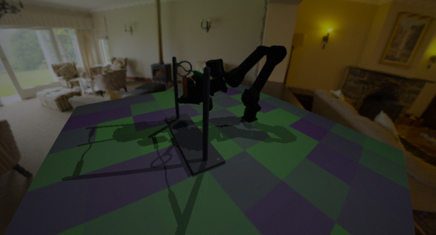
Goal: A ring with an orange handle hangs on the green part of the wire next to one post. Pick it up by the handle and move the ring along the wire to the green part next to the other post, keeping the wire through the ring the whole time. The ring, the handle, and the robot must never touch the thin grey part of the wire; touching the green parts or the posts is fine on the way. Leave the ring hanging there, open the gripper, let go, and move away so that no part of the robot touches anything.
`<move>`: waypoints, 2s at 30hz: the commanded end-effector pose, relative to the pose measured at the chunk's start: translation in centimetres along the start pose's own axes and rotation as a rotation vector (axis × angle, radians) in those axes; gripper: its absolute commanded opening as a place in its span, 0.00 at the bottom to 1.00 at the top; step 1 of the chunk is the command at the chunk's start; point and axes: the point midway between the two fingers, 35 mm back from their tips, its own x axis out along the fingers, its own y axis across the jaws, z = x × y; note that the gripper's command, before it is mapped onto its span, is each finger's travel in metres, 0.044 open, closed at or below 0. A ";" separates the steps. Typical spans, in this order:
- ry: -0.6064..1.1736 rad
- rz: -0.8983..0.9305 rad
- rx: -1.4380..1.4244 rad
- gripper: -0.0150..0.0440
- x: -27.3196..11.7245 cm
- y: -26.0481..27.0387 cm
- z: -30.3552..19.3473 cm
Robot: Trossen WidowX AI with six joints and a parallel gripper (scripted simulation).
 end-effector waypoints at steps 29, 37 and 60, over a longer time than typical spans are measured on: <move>-0.022 0.045 0.364 0.00 0.3 7.4 1.1; -0.028 0.056 0.433 0.00 0.3 8.9 1.8; -0.032 0.074 0.391 0.00 0.3 10.6 2.8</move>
